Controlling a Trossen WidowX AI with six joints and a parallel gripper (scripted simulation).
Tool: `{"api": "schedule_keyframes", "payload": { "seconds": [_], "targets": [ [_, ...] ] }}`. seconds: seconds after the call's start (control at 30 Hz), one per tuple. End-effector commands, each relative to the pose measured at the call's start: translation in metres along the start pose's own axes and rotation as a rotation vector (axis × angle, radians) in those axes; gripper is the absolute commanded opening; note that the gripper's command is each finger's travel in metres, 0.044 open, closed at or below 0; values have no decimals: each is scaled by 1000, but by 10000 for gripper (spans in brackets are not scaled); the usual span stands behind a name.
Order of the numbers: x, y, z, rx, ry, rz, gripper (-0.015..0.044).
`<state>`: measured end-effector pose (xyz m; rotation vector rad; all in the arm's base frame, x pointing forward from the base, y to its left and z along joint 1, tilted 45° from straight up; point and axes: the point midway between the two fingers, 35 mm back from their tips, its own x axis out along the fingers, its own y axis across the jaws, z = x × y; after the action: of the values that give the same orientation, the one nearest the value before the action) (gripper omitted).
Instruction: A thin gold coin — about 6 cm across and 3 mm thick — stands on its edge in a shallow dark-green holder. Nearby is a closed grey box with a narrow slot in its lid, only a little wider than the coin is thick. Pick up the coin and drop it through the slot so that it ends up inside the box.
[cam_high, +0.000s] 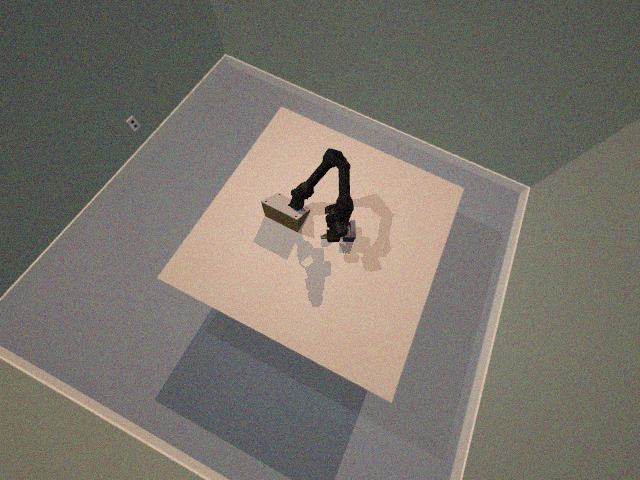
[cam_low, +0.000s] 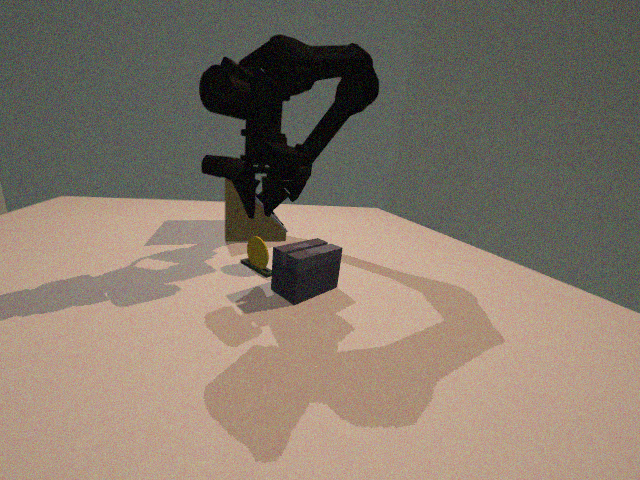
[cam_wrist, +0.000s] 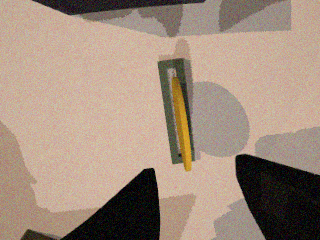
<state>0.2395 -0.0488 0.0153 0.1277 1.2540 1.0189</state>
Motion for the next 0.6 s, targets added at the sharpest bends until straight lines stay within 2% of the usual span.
{"api": "schedule_keyframes", "payload": {
  "seconds": [0.0, 0.57],
  "targets": [
    [8, 2, -1, 5, -4, 5, 161],
    [38, -2, 0, 5, -4, 4, 161]
  ]
}}
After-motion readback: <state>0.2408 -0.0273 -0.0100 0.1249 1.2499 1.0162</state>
